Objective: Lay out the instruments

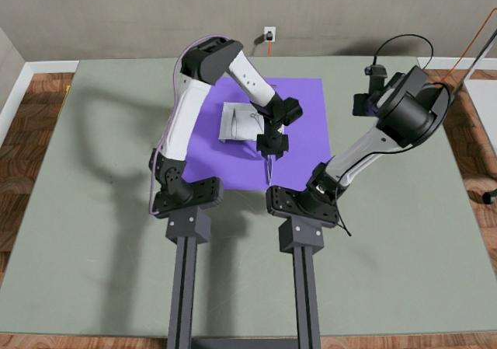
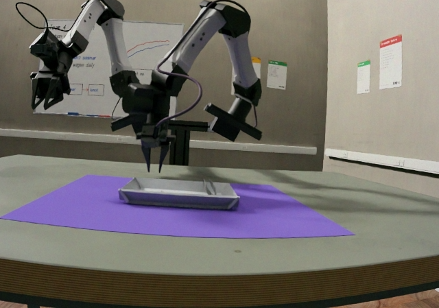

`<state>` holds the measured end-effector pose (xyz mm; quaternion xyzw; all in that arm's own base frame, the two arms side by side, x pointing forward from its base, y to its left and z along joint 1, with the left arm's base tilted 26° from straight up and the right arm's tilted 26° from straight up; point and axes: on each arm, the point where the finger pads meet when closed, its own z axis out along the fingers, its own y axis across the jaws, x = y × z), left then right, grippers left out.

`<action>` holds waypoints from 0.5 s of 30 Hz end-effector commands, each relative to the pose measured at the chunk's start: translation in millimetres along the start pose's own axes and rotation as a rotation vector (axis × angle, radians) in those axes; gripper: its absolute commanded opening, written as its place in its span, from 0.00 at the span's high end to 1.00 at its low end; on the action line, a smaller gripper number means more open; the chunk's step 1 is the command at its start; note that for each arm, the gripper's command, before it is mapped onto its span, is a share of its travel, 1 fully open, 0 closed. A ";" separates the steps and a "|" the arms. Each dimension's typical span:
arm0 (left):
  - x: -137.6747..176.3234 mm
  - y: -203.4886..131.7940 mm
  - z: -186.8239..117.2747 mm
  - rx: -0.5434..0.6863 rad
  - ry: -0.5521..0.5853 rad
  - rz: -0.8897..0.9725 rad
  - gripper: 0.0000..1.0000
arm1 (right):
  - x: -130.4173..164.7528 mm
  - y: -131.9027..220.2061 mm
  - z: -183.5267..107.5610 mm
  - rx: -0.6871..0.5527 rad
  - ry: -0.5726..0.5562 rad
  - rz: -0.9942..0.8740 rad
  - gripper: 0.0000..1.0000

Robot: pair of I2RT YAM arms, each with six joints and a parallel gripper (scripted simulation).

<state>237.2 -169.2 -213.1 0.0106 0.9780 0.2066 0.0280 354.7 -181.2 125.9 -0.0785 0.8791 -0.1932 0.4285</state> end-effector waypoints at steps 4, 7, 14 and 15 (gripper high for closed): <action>3.6 -3.1 -41.0 -0.003 0.007 0.011 0.72 | -6.0 -1.8 -1.8 0.006 -0.016 -0.006 0.67; 1.3 -4.1 -36.8 0.003 0.004 0.005 0.72 | -6.0 -1.8 -1.8 0.006 -0.016 -0.006 0.67; 14.5 12.5 -17.1 -0.049 0.048 0.008 0.72 | -6.0 -1.8 -1.8 0.006 -0.016 -0.006 0.67; 4.3 2.0 -24.7 -0.016 0.015 0.007 0.72 | -6.0 -1.8 -1.8 0.006 -0.016 -0.006 0.67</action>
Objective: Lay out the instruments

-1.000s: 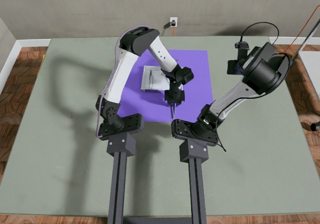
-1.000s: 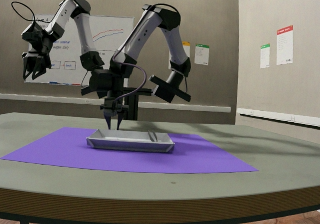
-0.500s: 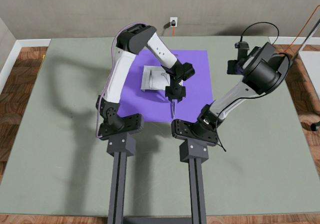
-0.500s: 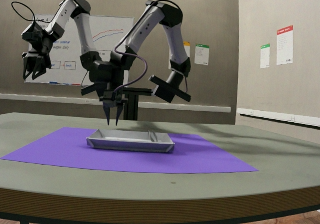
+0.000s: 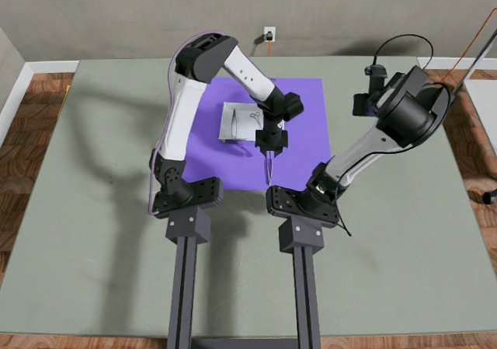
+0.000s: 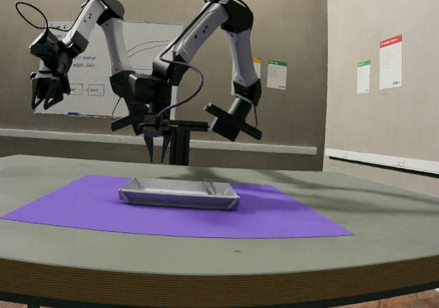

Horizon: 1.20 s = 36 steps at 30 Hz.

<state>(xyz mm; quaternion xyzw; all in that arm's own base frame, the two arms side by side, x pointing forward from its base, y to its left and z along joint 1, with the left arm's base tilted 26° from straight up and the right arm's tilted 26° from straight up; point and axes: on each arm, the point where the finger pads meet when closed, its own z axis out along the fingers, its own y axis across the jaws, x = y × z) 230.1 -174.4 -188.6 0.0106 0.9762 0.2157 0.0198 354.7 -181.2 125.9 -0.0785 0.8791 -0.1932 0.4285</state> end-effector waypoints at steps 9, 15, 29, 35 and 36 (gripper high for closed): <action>-42.0 -8.1 -33.8 0.144 -0.076 -0.038 0.67 | -6.0 -1.8 -1.8 0.006 -0.016 -0.006 0.67; -65.1 -2.8 -55.2 0.223 -0.114 -0.050 0.67 | -6.0 -1.8 -1.8 0.006 -0.016 -0.006 0.67; -131.8 28.6 -119.8 0.395 -0.277 -0.122 0.67 | -6.0 -1.8 -1.8 0.006 -0.016 -0.006 0.67; -142.8 43.5 -134.9 0.422 -0.310 -0.134 0.67 | -6.0 -1.8 -1.8 0.006 -0.016 -0.006 0.67; -148.7 46.6 -141.1 0.436 -0.330 -0.141 0.67 | -6.0 -1.8 -1.8 0.006 -0.016 -0.006 0.67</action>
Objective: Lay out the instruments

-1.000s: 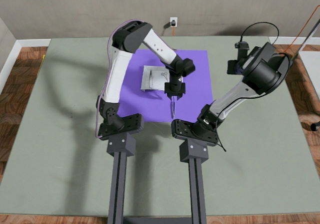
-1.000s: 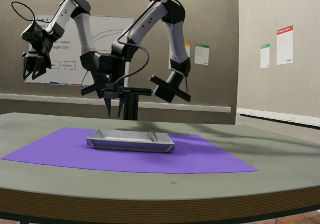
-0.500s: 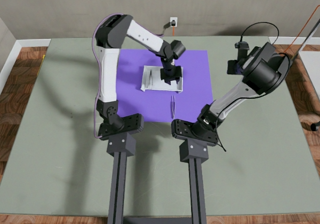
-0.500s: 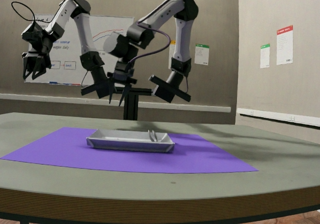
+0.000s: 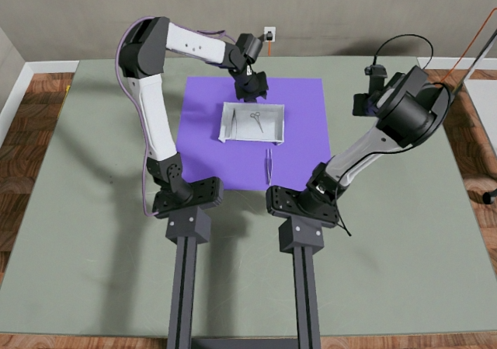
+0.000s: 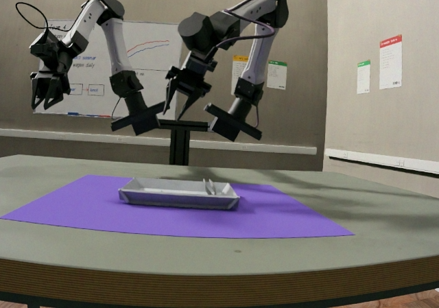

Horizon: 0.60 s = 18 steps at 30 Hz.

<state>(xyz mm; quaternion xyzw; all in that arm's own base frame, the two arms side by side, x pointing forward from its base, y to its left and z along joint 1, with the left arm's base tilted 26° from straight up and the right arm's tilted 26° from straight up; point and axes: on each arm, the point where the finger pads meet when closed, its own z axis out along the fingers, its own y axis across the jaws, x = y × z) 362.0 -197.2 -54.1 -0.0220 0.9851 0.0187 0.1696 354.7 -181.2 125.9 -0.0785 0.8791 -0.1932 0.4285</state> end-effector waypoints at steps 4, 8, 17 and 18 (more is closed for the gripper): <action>-47.0 5.1 -34.2 0.097 -0.125 -0.020 0.65 | -6.0 -1.8 -1.8 0.006 -0.016 -0.006 0.67; -67.0 12.4 -52.7 0.132 -0.185 -0.027 0.65 | -6.0 -1.8 -1.8 0.006 -0.016 -0.006 0.67; -66.8 30.1 -66.8 0.120 -0.170 -0.031 0.65 | -6.0 -1.8 -1.8 0.006 -0.016 -0.006 0.67; -53.4 32.5 -46.9 0.093 -0.117 -0.025 0.65 | -6.0 -1.8 -1.8 0.006 -0.016 -0.006 0.67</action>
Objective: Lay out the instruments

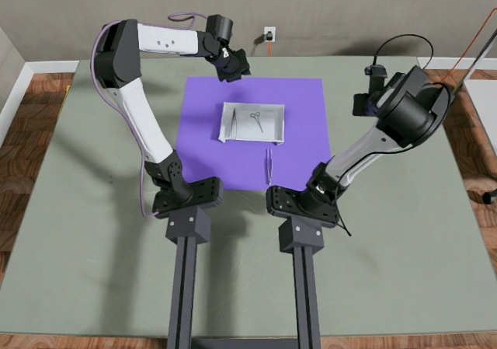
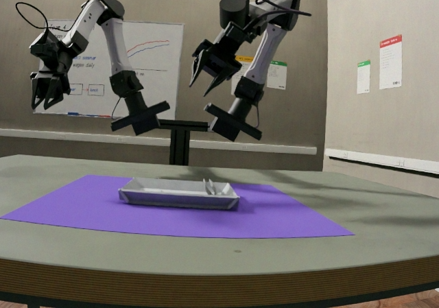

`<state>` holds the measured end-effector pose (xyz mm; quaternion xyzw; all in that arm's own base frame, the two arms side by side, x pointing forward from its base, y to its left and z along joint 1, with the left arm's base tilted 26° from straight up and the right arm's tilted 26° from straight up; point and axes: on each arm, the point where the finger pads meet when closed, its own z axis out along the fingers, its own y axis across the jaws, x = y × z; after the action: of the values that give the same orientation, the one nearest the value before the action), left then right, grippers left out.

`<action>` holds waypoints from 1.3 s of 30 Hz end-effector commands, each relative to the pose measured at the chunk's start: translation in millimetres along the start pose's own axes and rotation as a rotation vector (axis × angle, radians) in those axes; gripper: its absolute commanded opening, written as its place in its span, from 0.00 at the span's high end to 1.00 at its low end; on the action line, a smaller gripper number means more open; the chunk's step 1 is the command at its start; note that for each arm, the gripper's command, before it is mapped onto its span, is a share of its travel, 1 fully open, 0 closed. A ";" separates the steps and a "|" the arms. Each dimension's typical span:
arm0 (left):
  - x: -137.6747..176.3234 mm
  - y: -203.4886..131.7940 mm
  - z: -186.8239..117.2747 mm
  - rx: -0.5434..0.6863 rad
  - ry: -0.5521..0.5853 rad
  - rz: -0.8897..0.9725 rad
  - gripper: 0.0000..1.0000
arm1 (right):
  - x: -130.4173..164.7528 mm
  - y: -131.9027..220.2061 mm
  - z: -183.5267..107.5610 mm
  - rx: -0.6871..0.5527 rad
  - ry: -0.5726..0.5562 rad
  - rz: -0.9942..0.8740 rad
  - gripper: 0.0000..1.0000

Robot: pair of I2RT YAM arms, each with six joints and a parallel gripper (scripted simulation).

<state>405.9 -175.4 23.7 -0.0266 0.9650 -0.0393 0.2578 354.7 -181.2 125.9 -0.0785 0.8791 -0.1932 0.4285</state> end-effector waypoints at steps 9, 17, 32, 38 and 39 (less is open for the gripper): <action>0.1 20.4 9.1 -0.080 0.035 0.004 0.65 | -6.0 -1.8 -1.8 0.006 -0.016 -0.006 0.67; 13.6 46.6 33.2 -0.213 0.112 0.045 0.65 | -6.0 -1.8 -1.8 0.006 -0.016 -0.006 0.67; 59.0 111.1 84.2 -0.483 0.330 0.146 0.65 | -6.0 -1.8 -1.8 0.006 -0.016 -0.006 0.67; 69.2 126.6 96.9 -0.542 0.383 0.175 0.65 | -6.0 -1.8 -1.8 0.006 -0.016 -0.006 0.67; 66.8 124.4 97.4 -0.534 0.373 0.169 0.65 | -6.0 -1.8 -1.8 0.006 -0.016 -0.006 0.67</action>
<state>392.2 -73.5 -102.5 -0.0062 0.9742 0.2119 0.0777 354.7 -181.2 125.9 -0.0785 0.8791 -0.1932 0.4285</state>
